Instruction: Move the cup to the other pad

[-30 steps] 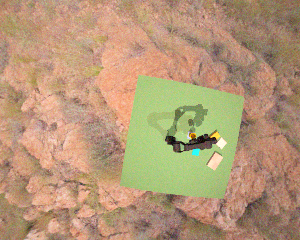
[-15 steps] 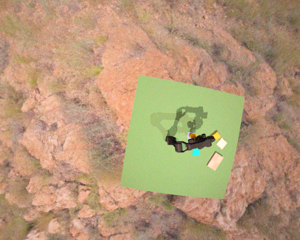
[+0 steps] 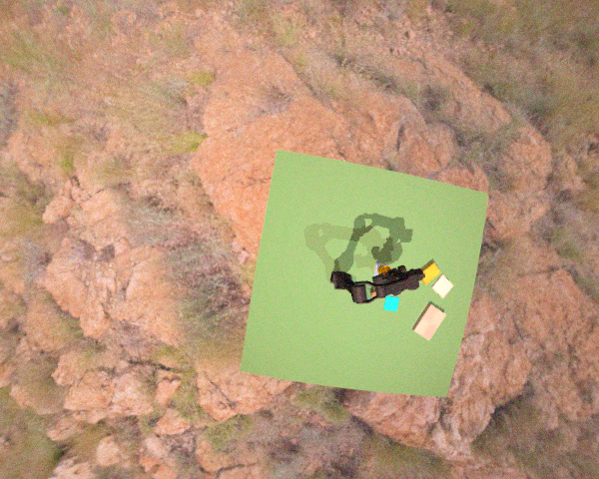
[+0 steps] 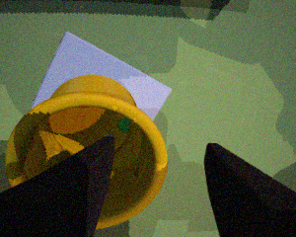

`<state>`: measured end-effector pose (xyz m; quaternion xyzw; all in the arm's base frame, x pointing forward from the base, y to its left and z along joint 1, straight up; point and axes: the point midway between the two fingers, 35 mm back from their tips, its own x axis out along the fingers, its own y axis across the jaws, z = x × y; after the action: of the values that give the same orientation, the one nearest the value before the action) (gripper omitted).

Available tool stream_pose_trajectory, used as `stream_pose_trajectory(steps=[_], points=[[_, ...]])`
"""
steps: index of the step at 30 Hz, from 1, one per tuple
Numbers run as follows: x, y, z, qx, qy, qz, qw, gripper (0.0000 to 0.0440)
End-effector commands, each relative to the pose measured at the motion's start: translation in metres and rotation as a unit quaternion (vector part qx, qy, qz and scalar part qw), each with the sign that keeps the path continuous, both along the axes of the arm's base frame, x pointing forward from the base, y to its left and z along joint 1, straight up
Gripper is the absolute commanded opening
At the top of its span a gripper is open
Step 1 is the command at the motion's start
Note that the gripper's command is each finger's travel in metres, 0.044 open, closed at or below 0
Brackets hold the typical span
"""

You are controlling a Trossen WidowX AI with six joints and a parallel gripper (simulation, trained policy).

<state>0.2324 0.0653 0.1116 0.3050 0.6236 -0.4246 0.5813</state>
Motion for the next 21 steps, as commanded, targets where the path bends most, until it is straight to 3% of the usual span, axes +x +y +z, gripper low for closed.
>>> stream_pose_trajectory(steps=[1, 12, 19, 21], points=[[-0.001, -0.001, -0.009, -0.005, 0.005, 0.005, 1.0, 0.0196], [-0.006, -0.001, -0.043, -0.005, 0.018, 0.039, 0.999, 0.0193], [-0.005, -0.004, -0.049, -0.004, 0.011, 0.064, 0.998, 0.0029], [-0.004, -0.004, -0.045, -0.002, 0.007, 0.065, 0.998, 0.0017]])
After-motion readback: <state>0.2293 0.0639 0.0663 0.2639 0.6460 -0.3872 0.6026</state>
